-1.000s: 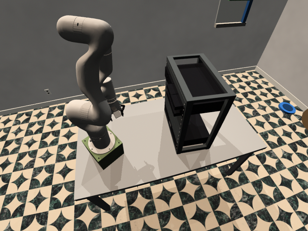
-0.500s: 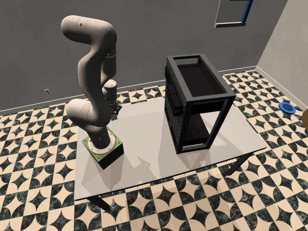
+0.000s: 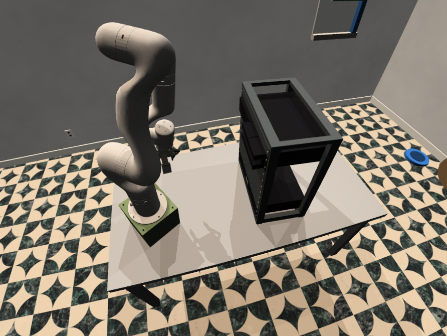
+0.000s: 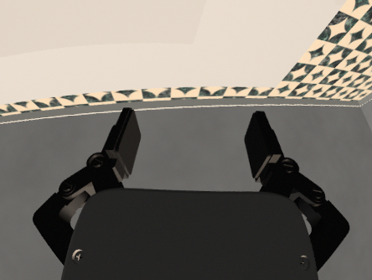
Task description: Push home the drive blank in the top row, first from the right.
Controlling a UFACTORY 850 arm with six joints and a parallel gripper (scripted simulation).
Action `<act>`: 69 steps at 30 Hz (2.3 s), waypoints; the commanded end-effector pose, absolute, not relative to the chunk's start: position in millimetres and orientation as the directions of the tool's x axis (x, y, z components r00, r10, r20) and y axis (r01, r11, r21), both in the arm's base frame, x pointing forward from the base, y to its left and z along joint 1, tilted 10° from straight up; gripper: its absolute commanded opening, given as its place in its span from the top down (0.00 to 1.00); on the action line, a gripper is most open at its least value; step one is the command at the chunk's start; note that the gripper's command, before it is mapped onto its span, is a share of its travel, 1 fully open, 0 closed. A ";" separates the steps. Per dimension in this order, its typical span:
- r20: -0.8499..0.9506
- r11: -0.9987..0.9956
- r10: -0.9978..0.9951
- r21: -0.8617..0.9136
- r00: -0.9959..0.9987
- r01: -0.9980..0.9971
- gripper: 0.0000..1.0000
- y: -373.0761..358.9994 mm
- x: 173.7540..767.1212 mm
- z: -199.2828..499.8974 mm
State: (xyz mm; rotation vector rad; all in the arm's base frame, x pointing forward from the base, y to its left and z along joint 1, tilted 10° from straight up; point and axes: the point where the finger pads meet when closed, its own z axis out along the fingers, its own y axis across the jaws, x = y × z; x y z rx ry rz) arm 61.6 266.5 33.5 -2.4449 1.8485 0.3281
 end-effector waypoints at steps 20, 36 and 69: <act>-0.502 -0.024 -0.830 -0.406 0.245 -0.914 0.00 313.2 173.3 81.0; -0.413 0.131 -0.853 -0.761 0.318 -0.636 0.00 276.0 269.8 144.5; 0.021 -0.024 -0.985 -1.000 0.171 -0.011 0.00 163.1 338.8 263.4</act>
